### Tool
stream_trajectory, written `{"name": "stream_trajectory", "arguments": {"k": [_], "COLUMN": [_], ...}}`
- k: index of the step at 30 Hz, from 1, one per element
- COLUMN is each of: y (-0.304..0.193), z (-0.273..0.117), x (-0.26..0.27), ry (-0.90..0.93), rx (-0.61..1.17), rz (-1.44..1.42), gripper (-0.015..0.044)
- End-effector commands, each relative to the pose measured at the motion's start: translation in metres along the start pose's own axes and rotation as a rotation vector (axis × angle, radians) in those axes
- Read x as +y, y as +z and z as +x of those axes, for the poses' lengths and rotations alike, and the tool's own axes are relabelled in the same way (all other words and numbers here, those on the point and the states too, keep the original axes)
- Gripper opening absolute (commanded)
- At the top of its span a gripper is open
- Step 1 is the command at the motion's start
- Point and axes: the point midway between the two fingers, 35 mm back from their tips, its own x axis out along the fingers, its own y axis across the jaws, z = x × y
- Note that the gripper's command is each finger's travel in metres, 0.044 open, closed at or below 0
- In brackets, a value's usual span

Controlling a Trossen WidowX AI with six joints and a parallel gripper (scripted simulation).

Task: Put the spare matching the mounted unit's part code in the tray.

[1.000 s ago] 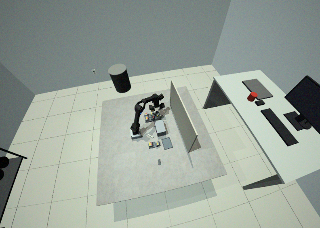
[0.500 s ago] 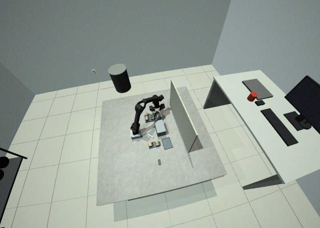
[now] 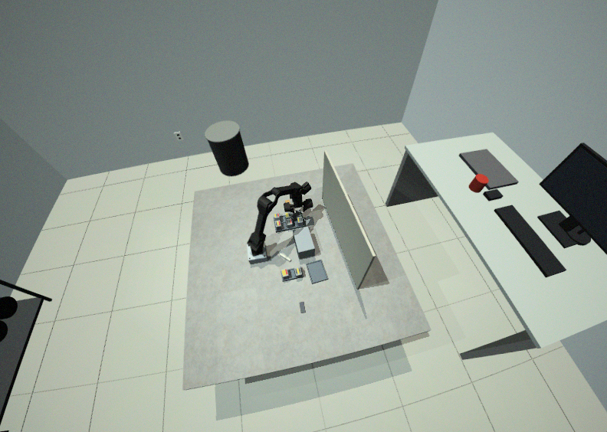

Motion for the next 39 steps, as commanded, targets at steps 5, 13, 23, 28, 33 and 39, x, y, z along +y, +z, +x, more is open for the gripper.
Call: {"name": "stream_trajectory", "arguments": {"k": [5, 13, 23, 28, 33, 39], "y": [-0.003, -0.003, -0.004, -0.004, -0.004, -0.004], "z": [0.015, 0.028, 0.037, 0.037, 0.037, 0.037], "x": [0.002, 0.003, 0.003, 0.003, 0.003, 0.003], "ry": [0.008, 0.008, 0.008, 0.008, 0.008, 0.008], "rx": [0.010, 0.010, 0.010, 0.010, 0.010, 0.010], "rz": [-0.004, -0.004, -0.004, -0.004, -0.004, -0.004], "gripper": [0.0300, 0.0300, 0.0300, 0.0300, 0.0300, 0.0300]}}
